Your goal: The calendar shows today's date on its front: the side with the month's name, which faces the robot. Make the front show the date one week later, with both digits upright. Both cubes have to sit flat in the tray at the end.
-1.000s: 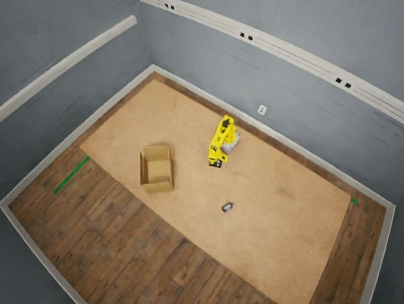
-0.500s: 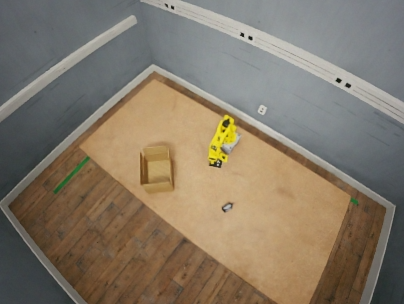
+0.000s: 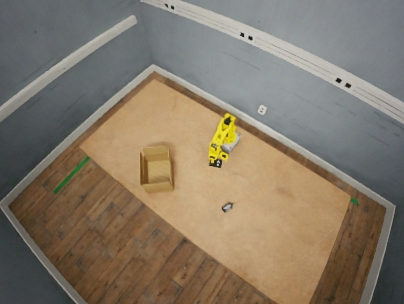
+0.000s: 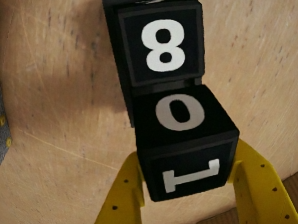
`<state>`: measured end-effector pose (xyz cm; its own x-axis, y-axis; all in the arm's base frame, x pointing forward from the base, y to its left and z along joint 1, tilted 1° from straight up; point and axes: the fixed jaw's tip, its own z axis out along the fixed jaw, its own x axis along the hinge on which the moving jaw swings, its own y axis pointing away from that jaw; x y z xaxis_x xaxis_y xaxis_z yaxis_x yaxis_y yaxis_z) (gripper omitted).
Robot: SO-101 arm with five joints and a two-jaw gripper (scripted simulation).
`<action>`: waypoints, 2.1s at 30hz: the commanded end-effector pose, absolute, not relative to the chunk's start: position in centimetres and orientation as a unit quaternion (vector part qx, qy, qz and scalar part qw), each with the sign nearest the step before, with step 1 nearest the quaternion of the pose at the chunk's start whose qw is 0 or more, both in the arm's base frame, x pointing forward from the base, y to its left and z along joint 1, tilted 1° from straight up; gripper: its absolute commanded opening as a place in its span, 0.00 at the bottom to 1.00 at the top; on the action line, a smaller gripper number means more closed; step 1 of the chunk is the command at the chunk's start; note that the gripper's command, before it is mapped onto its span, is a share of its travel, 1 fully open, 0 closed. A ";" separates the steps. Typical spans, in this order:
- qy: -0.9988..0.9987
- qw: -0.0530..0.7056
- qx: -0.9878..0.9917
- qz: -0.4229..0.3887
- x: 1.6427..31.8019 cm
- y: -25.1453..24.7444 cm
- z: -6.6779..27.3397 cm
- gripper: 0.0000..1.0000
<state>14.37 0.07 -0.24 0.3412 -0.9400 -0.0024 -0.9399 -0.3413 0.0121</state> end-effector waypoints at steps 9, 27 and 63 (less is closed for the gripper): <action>-0.571 -0.001 0.821 0.001 14.3 0.3 1.7 0.00; -0.631 -0.001 0.775 0.001 15.1 -1.9 1.6 0.00; -0.897 0.000 0.441 0.003 11.1 -16.7 -0.3 0.00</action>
<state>11.25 -16.37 -0.14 -0.5989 -0.8008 0.0031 -0.8008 0.5989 -0.0045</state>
